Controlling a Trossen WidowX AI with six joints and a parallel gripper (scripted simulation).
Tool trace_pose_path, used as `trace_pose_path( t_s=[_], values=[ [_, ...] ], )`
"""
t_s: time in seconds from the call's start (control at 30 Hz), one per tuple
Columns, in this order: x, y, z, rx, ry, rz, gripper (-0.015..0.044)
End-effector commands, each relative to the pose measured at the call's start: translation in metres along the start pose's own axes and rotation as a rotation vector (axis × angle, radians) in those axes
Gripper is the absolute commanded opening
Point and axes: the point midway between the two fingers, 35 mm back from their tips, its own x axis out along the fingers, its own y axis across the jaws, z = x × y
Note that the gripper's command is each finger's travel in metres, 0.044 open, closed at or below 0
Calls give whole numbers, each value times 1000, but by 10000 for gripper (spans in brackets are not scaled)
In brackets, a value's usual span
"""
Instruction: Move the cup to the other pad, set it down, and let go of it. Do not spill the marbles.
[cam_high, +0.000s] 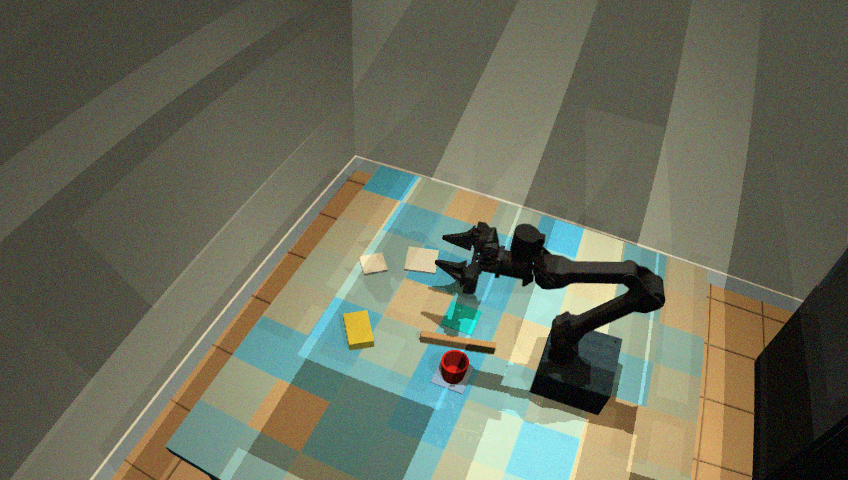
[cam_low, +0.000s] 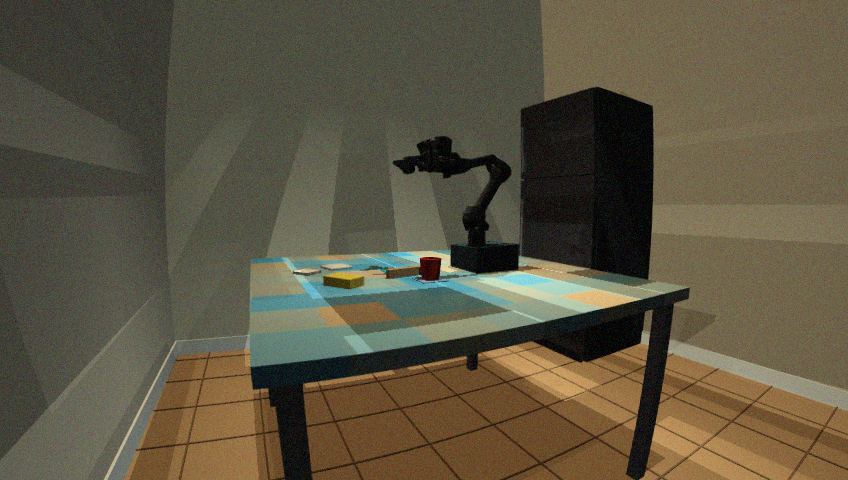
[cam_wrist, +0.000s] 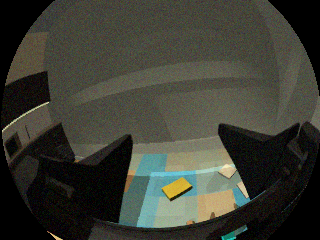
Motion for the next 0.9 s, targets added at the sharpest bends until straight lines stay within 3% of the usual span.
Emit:
trace_pose_path(
  t_s=[0.0,0.1,0.3,0.43,0.63,0.73,0.87],
  values=[
    [1,0,-2,6,8,0,374],
    [11,4,-31,95,132,-4,295],
    [17,27,-144,485,640,-126,148],
    [-11,35,-209,715,965,-363,148],
    [-64,38,-262,888,1266,-796,148],
    [-82,44,-272,914,1333,-964,148],
    [-83,44,-273,915,1337,-976,148]
  ],
)
